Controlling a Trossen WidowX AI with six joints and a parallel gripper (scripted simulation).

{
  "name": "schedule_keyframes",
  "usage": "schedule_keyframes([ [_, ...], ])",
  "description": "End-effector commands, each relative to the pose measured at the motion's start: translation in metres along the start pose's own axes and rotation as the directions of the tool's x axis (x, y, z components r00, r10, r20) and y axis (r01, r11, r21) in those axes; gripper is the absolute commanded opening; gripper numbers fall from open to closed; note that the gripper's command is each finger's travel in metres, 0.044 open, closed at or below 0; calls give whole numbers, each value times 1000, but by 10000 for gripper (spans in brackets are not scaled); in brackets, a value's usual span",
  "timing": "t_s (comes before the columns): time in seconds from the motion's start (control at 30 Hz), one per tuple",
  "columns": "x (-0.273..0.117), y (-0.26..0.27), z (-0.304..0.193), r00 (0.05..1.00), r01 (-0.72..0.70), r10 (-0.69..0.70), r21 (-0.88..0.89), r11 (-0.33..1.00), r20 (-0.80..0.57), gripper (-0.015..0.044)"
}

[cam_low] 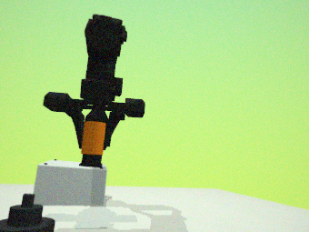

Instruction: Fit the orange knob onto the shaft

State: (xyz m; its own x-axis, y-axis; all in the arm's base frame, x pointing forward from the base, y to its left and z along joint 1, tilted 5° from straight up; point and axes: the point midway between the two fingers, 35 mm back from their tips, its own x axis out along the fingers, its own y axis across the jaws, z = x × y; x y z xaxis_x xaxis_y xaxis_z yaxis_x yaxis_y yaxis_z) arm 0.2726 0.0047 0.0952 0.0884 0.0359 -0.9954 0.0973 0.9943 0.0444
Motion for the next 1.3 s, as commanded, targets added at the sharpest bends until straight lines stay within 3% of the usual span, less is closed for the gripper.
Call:
schedule_keyframes([
  [0.0, 3, -8, 10, 1000, -6, 6, 5, 1000, 10, 0],
  [1.27, 48, -78, 66, 1000, 4, -4, -5, 1000, 9, 0],
])
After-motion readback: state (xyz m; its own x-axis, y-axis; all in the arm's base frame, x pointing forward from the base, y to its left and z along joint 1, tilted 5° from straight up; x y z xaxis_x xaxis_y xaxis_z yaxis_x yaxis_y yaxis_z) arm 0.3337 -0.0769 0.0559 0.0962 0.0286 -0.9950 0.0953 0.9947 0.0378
